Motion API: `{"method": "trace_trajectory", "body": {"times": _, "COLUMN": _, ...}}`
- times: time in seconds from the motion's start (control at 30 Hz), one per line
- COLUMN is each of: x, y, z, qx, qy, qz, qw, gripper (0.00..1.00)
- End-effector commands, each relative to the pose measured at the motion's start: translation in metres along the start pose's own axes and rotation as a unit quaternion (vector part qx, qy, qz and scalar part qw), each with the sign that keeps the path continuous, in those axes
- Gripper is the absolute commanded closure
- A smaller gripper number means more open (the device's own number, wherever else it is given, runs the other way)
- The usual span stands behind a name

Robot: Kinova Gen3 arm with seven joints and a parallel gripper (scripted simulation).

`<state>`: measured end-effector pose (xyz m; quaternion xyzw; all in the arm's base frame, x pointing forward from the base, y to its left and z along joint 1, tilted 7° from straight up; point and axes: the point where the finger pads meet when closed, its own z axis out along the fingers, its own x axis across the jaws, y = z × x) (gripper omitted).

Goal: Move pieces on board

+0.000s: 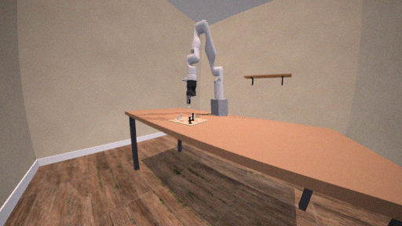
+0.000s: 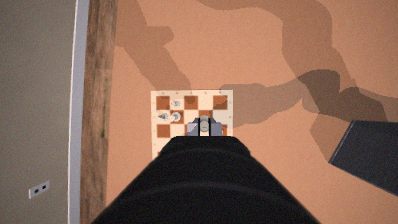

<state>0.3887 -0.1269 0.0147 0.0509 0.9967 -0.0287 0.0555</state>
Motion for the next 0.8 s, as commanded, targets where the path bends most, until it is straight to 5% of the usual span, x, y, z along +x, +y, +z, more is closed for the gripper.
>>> {"method": "trace_trajectory", "body": {"times": 0.0, "x": 0.003, "y": -0.001, "z": 0.011, "qx": 0.000, "qy": 0.005, "qz": 0.001, "qw": 1.000, "gripper": 1.00}}
{"method": "trace_trajectory", "body": {"times": 0.53, "x": 0.003, "y": 0.000, "z": 0.074, "qx": 0.000, "qy": 0.005, "qz": 0.001, "qw": 1.000, "gripper": 1.00}}
{"method": "trace_trajectory", "body": {"times": 0.77, "x": 0.003, "y": 0.000, "z": 0.086, "qx": 0.000, "qy": 0.005, "qz": 0.001, "qw": 1.000, "gripper": 1.00}}
